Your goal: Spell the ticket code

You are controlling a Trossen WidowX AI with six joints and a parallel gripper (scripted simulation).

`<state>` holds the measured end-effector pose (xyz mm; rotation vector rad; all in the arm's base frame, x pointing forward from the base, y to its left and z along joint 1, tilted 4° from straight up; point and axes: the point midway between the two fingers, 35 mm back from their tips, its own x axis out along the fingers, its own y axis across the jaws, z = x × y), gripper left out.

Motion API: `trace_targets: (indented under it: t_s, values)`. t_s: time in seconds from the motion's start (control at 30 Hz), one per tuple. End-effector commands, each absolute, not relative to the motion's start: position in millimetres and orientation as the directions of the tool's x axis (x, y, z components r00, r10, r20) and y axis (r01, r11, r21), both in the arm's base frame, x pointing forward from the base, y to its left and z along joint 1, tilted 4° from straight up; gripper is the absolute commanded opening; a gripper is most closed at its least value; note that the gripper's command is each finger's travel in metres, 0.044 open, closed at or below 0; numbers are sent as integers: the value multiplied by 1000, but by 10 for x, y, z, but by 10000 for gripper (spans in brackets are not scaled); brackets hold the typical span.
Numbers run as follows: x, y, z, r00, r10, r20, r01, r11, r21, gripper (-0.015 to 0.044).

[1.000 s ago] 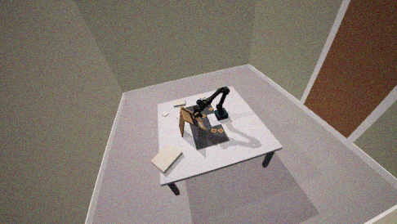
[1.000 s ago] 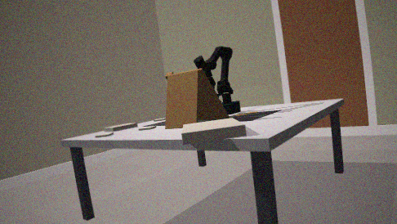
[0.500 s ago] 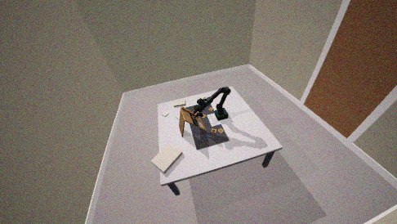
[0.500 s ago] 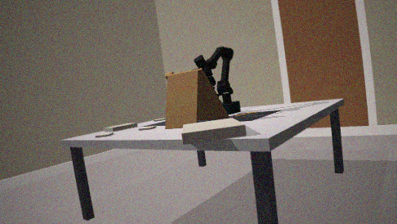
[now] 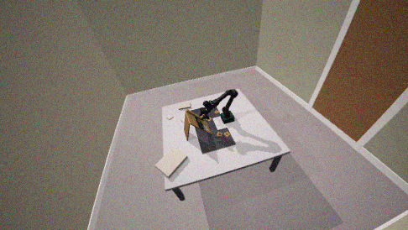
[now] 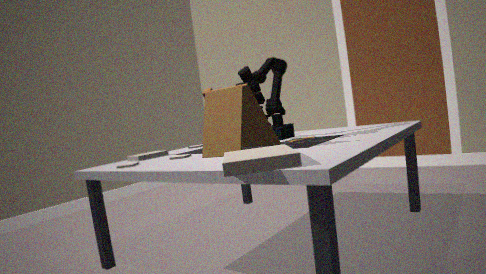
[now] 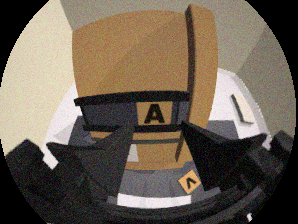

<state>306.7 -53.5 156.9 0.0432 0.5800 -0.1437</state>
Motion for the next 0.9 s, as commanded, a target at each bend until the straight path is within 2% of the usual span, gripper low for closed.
trace_targets:
  t_s: [0.0, 0.5, 0.87]
  values:
    - [3045, -525, 1592, 829, -120, -546, 143, 990, -1, 295]
    - [2994, -504, 1643, 829, -120, -546, 143, 990, -1, 295]
    - [3005, -505, 1617, 826, -118, -551, 142, 990, 0, 6]
